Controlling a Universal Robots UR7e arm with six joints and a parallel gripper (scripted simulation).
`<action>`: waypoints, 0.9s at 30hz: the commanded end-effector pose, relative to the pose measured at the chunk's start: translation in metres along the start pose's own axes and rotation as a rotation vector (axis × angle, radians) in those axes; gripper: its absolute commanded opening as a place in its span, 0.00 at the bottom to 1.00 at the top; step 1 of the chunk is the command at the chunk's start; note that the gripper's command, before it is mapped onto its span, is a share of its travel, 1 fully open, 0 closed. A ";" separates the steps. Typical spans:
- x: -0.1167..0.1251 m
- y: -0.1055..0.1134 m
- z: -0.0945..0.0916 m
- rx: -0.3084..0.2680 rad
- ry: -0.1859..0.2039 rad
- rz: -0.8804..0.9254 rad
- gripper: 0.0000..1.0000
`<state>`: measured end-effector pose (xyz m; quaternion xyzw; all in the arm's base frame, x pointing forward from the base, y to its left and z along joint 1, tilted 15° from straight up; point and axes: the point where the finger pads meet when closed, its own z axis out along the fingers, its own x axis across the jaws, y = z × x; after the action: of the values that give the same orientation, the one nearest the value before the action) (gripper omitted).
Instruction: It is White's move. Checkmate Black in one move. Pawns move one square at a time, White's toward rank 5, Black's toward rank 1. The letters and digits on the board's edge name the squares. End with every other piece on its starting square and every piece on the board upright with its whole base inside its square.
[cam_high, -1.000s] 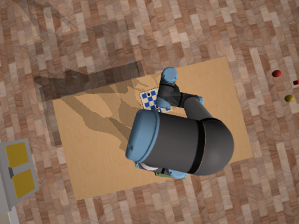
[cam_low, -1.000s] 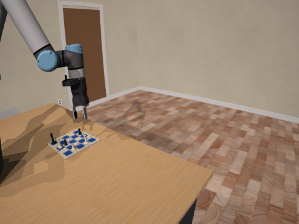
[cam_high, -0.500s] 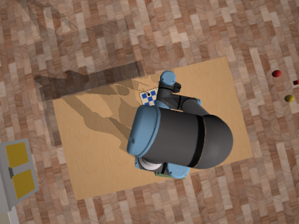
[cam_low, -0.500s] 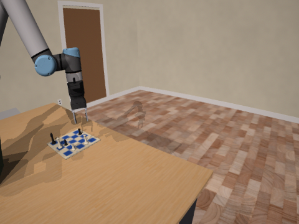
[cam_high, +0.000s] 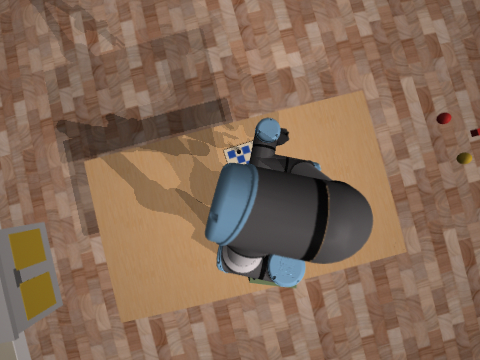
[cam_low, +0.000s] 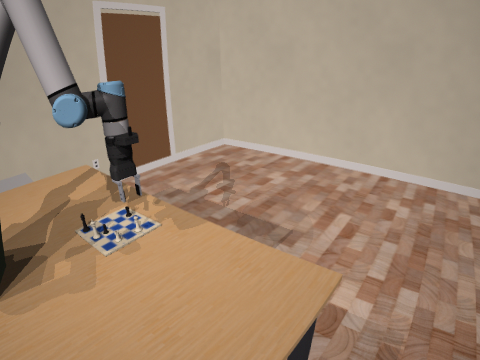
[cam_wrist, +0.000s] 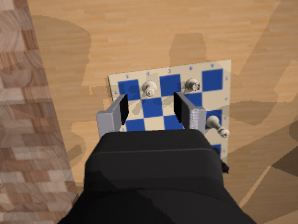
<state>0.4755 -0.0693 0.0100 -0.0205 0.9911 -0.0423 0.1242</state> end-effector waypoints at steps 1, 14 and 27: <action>-0.001 0.001 0.002 0.001 -0.001 -0.094 1.00; -0.001 0.003 0.003 0.001 -0.001 -0.167 1.00; -0.001 0.003 0.003 0.001 -0.001 -0.167 0.79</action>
<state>0.4772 -0.0669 0.0066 -0.1031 0.9860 -0.0526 0.1203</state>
